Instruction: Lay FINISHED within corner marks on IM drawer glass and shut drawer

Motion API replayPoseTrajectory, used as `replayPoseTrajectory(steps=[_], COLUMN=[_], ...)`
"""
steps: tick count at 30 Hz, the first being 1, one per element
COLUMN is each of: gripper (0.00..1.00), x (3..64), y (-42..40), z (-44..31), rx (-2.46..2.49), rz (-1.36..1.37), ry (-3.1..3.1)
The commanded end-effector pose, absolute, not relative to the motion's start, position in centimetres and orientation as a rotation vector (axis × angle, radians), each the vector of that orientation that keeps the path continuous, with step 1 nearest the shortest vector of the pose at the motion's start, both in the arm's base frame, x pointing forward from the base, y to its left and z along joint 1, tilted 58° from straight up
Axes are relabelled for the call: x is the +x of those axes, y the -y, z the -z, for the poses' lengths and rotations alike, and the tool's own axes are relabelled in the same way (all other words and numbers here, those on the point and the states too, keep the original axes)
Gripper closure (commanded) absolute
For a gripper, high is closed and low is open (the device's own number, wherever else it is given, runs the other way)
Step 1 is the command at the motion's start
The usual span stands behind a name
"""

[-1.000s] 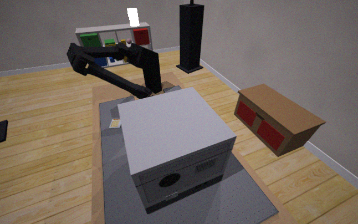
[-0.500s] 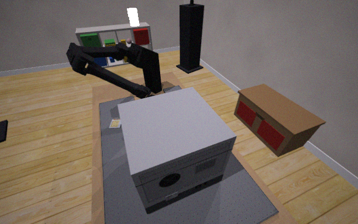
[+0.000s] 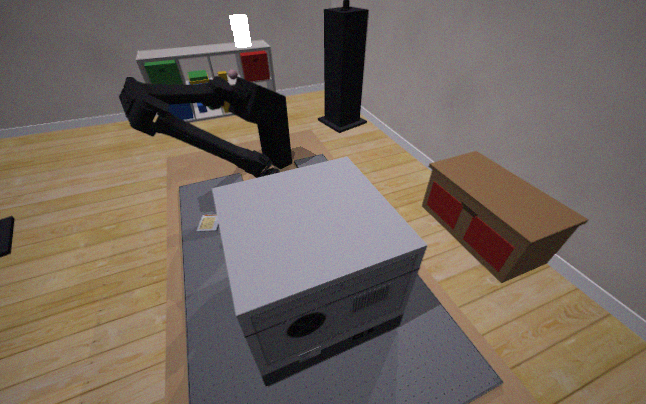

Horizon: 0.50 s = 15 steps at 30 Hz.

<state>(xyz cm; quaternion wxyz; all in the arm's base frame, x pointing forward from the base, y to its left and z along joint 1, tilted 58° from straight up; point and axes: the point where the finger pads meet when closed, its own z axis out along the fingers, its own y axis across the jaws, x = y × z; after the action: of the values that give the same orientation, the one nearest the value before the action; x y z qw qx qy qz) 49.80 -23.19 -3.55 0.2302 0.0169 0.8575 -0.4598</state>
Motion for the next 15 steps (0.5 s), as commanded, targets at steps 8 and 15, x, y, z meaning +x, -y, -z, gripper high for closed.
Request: replayPoseTrajectory(steps=[8,15], gripper=[0.92,0.92], x=[47.09,47.04], y=[23.97,23.96], z=[3.64,3.73], rx=[0.062,0.061], rz=[1.286,1.286], ry=[-2.377,-2.380])
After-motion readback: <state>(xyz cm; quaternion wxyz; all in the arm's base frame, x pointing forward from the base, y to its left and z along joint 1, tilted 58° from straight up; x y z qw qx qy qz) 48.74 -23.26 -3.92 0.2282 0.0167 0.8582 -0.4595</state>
